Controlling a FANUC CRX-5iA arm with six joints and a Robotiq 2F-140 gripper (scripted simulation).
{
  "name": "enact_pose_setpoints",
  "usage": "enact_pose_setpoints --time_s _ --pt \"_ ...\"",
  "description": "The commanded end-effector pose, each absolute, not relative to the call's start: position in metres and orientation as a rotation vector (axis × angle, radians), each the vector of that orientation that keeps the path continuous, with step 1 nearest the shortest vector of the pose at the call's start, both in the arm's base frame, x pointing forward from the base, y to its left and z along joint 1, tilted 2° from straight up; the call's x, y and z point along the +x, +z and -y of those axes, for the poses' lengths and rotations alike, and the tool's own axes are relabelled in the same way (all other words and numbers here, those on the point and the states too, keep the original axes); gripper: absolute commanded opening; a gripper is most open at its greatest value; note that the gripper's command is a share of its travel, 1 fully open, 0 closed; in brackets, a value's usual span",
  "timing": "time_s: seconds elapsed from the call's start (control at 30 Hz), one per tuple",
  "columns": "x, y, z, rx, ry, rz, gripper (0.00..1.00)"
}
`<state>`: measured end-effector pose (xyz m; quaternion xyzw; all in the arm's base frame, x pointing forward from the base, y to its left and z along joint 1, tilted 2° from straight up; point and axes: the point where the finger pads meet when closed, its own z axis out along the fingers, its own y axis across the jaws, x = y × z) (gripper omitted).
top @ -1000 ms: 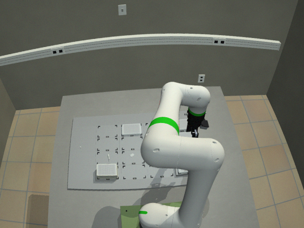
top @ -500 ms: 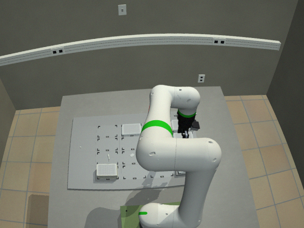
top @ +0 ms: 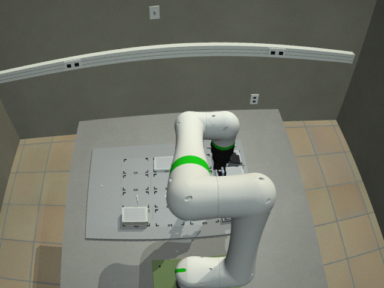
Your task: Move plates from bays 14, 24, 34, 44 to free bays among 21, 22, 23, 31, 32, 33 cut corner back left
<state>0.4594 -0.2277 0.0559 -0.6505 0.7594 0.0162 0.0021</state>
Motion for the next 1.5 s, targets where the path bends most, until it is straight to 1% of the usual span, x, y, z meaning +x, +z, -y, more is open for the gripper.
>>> enact_pose_setpoints --time_s 0.0,0.17,1.47 --pt "0.4628 0.0558 0.2103 -2.041 0.046 -2.383 1.0" --pt "0.4642 0.0553 0.2018 -2.041 0.046 -2.382 1.0" --pt "0.4641 0.0553 0.2018 -2.041 0.046 -2.382 1.0"
